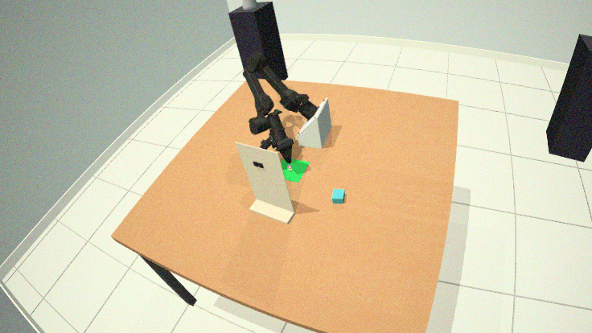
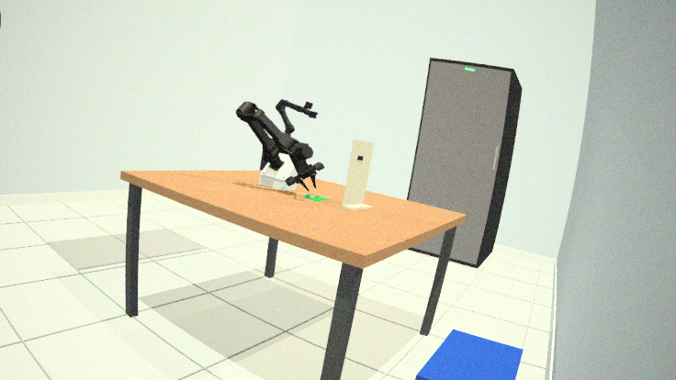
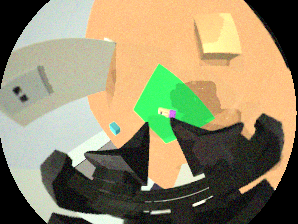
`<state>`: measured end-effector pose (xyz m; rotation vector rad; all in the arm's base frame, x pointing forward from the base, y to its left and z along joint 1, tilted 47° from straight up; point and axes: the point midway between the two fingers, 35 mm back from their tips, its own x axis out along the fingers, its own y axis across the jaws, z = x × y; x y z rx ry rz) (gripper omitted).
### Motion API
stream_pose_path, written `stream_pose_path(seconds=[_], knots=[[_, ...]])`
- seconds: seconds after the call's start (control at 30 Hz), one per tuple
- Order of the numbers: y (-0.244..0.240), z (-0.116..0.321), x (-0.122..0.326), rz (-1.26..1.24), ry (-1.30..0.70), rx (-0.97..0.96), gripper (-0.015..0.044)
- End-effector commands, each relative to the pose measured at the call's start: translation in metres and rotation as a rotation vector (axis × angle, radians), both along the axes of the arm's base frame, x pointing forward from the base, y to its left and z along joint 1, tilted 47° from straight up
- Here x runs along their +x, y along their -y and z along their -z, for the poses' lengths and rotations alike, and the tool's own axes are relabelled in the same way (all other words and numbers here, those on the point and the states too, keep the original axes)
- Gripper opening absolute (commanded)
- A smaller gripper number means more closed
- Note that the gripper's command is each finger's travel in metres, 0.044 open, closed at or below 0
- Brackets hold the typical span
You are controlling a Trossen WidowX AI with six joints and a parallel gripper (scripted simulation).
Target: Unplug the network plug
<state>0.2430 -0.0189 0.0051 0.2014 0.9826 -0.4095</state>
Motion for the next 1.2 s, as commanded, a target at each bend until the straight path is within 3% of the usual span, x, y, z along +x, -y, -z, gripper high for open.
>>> stream_pose_path(seconds=[0.0, 1.17], knots=[[-0.001, -0.004, -0.001, 0.003, 0.004, -0.001, 0.0156], [-0.027, -0.028, -0.005, 0.004, -0.004, 0.006, 0.0156]])
